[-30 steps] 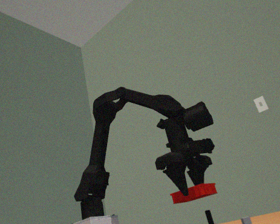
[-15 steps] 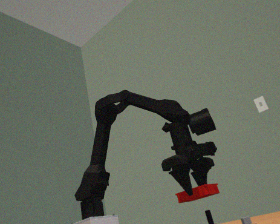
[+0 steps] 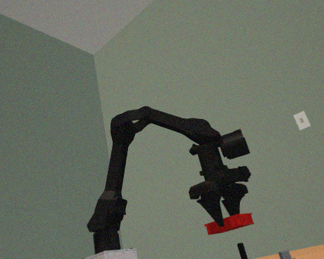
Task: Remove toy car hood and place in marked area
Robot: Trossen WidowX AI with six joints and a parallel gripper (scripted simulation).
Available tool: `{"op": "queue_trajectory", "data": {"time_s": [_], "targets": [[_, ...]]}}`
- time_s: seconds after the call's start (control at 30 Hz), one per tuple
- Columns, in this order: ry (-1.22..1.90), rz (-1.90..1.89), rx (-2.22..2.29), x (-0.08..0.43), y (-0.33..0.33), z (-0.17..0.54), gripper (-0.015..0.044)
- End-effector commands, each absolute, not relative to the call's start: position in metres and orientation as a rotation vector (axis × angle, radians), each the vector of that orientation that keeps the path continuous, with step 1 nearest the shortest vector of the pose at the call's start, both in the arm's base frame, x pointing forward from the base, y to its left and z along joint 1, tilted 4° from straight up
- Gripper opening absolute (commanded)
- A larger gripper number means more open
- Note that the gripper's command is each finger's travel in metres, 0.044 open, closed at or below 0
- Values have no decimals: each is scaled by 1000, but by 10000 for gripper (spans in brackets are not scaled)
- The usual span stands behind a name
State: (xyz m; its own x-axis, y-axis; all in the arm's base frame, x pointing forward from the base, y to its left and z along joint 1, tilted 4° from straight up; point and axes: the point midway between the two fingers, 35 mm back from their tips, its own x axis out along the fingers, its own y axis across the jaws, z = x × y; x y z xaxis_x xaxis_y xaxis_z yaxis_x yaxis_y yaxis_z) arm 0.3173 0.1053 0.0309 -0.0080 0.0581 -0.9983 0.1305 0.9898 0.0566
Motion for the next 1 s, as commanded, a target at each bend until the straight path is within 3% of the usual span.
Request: {"op": "queue_trajectory", "data": {"time_s": [0.0,0.97], "targets": [[1583,-57,153,316,106,28,0],[1583,-57,153,318,108,11,0]]}}
